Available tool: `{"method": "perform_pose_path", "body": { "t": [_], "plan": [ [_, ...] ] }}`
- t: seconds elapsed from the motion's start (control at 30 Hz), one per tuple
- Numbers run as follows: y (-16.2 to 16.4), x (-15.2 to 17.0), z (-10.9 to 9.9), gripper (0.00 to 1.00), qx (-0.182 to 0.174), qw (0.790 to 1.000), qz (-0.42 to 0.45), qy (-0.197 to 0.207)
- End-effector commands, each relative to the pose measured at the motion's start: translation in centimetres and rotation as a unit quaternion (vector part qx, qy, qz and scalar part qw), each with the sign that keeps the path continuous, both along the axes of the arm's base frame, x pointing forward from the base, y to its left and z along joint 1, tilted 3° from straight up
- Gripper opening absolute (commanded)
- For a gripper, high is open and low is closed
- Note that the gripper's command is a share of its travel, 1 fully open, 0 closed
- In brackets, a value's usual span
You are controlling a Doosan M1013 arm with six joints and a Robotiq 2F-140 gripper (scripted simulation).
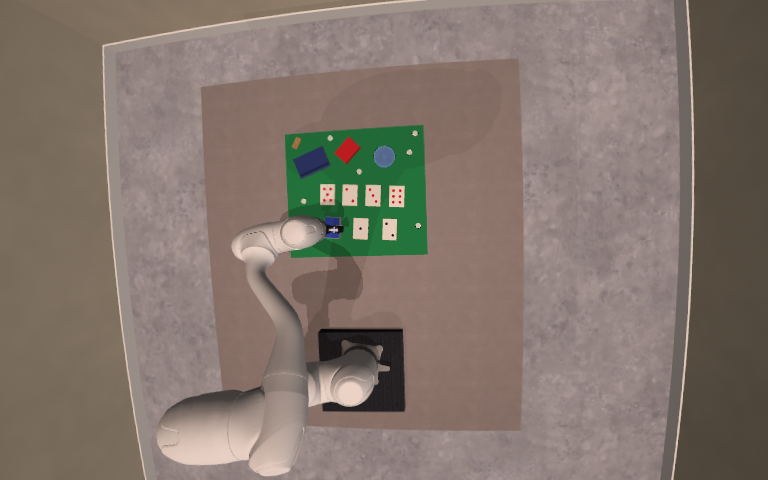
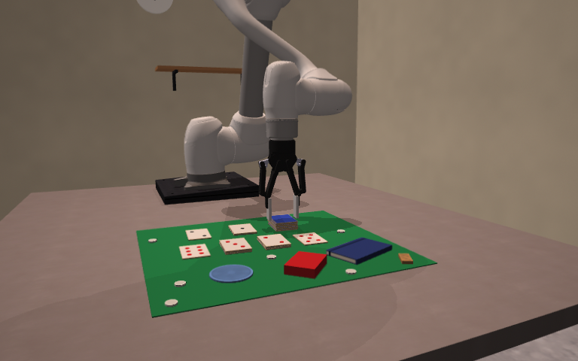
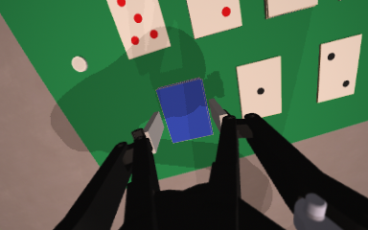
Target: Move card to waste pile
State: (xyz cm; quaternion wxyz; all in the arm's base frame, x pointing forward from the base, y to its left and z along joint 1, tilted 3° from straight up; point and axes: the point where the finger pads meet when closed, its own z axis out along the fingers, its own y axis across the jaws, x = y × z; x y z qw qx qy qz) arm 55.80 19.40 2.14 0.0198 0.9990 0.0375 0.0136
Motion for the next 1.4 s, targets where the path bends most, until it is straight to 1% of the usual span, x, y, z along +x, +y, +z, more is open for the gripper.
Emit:
{"method": "perform_pose_path", "body": {
  "t": [0.0, 0.4, 0.43, 1.37],
  "plan": [
    [0.00, 0.00, -0.04, 0.50, 0.000, 1.000, 0.000, 0.000],
    [0.00, 0.00, -0.05, 0.50, 0.000, 1.000, 0.000, 0.000],
    [0.00, 0.00, -0.05, 0.43, 0.000, 1.000, 0.000, 0.000],
    [0.00, 0.00, -0.05, 0.43, 0.000, 1.000, 0.000, 0.000]
  ]
}}
